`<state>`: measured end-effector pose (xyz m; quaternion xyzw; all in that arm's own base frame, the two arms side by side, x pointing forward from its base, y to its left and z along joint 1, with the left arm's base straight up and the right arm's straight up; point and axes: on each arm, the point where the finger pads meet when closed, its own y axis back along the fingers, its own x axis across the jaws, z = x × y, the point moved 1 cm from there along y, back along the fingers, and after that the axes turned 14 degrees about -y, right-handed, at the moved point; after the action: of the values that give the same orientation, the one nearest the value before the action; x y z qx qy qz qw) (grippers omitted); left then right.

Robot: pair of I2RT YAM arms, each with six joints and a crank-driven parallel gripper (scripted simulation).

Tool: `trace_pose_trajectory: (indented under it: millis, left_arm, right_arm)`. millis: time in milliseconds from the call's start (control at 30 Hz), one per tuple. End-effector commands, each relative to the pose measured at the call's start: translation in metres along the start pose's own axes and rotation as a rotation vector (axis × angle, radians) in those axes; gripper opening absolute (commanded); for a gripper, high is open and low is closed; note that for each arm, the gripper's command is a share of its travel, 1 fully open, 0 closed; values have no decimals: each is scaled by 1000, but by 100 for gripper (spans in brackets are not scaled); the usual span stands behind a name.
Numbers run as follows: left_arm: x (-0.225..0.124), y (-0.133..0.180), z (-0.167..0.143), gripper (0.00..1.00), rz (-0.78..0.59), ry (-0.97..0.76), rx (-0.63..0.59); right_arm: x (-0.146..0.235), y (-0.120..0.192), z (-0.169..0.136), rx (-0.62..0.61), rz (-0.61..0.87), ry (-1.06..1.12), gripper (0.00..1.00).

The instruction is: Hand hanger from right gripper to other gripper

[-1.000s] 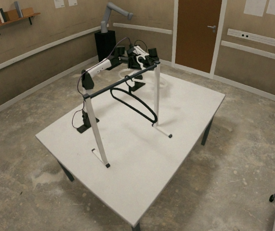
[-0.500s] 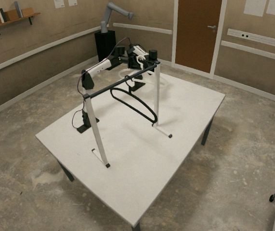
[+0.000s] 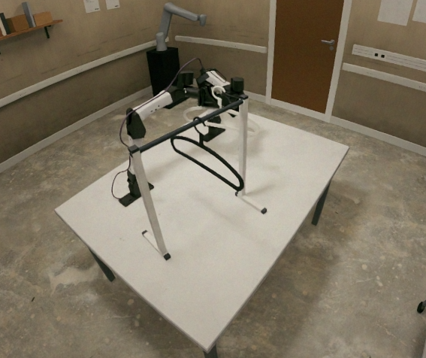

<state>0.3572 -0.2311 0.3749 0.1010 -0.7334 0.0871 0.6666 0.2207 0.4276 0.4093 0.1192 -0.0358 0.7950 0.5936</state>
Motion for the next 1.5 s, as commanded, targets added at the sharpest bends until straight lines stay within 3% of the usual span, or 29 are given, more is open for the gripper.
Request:
trace_pose_trajectory:
  millis: [0, 267, 700, 1200, 1267, 1467]
  left_arm:
    - [19, 2, 5, 49, 19, -39, 1]
    - [29, 3, 6, 49, 26, -59, 11]
    - [33, -26, 5, 49, 14, -39, 9]
    - [34, -27, 6, 49, 15, -39, 5]
    - [35, -27, 5, 31, 19, -45, 6]
    - [38, -27, 6, 26, 24, -50, 7]
  right_arm:
    - [0, 2, 8, -11, 3, -20, 1]
    - [0, 2, 8, -11, 3, -20, 1]
    - [0, 2, 8, -11, 3, -20, 1]
    - [0, 2, 8, -11, 3, -20, 1]
    - [0, 2, 8, -11, 3, -20, 1]
    - [0, 2, 8, -11, 3, -20, 1]
